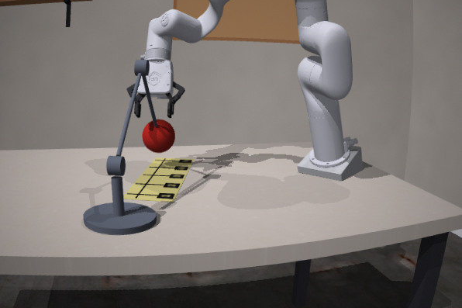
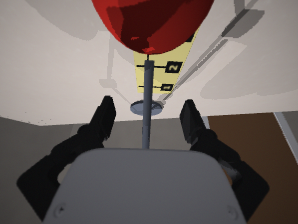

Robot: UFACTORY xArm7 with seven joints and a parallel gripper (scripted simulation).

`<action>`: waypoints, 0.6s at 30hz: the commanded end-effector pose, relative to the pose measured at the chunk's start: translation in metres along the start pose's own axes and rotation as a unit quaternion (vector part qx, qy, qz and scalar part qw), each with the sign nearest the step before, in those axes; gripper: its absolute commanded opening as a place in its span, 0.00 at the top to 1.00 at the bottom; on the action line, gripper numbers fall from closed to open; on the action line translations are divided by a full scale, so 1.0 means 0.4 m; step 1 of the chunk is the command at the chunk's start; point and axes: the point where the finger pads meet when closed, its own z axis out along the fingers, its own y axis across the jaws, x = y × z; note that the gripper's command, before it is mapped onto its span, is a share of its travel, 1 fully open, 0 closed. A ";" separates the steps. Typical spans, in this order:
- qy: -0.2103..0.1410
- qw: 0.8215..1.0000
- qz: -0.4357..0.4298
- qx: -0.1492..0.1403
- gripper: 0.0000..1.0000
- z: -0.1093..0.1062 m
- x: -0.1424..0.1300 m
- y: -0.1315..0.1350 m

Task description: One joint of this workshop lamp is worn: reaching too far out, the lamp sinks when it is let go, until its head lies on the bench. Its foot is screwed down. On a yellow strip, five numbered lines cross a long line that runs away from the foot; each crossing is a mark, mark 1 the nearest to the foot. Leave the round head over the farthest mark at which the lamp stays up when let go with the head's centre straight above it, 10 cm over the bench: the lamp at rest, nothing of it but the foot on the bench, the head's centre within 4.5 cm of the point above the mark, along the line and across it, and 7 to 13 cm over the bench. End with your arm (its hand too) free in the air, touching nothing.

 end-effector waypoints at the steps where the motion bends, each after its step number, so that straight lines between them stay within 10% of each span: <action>1: 0.000 1.000 -0.001 0.002 0.00 -0.001 -0.001 -0.003; 8: 0.000 1.000 -0.001 0.002 0.00 0.002 -0.001 -0.004; 9: 0.000 1.000 -0.001 0.002 1.00 0.002 -0.001 -0.004; 18: 0.000 1.000 -0.001 0.002 1.00 0.002 -0.001 -0.004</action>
